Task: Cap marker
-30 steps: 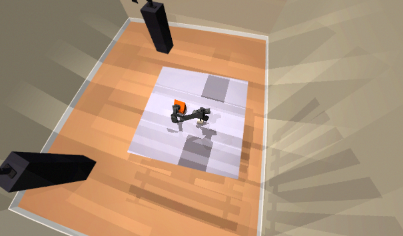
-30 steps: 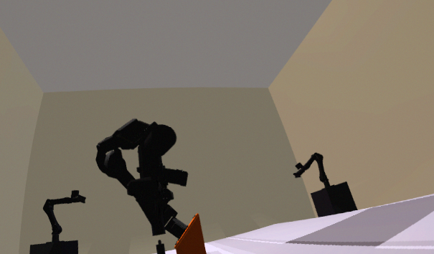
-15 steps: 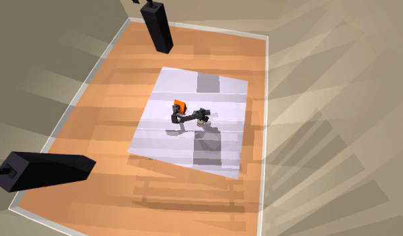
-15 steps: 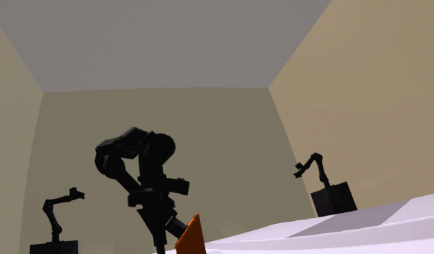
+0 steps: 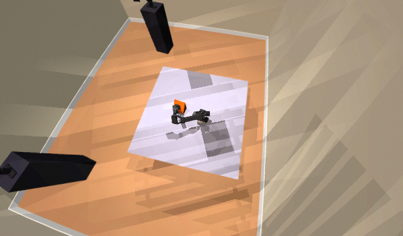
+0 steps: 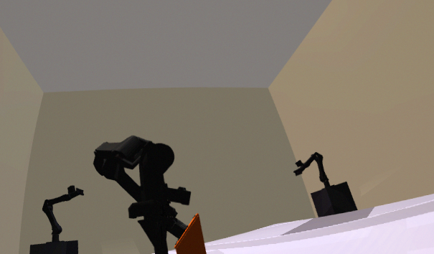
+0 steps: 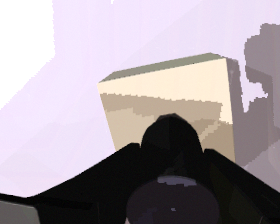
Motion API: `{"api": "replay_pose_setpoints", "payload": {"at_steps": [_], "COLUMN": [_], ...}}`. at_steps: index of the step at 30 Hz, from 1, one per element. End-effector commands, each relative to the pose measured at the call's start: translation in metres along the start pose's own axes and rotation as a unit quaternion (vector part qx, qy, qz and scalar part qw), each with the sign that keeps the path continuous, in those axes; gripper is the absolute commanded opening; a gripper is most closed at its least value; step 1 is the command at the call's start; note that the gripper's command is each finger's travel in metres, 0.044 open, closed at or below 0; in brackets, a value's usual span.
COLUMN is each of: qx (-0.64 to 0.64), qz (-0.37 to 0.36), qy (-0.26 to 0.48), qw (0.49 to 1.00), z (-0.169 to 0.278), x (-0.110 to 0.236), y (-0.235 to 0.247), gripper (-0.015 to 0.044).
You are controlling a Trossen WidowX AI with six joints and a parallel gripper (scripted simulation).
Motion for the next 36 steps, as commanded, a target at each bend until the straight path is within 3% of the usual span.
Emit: {"api": "replay_pose_setpoints", "payload": {"at_steps": [1, 7, 24, 27, 32, 36], "qx": [0.002, 0.002, 0.000, 0.000, 0.001, 0.001], "qz": [0.001, 0.001, 0.000, 0.001, 0.000, 0.000], "qy": [0.002, 0.002, 0.000, -0.001, -0.001, -0.001], "qw": [1.000, 1.000, 1.000, 1.000, 1.000, 1.000], "z": [0.000, 0.000, 0.000, 0.000, -0.001, -0.001], "x": [-0.004, -0.004, -0.003, 0.006, 0.069, 0.071], "y": [0.000, 0.000, 0.000, -0.001, 0.000, 0.001], "gripper": [0.0000, 0.0000, 0.0440, 0.0440, 0.0440, 0.0440]}}
Point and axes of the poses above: the point midway between the two fingers, 35 mm back from their tips, its own x axis back along the fingers, its own y axis across the jaws, z = x × y, the point moved 6 cm from there along x, back along the fingers, and after that the axes turned 15 degrees about x, right-handed, at the moved point
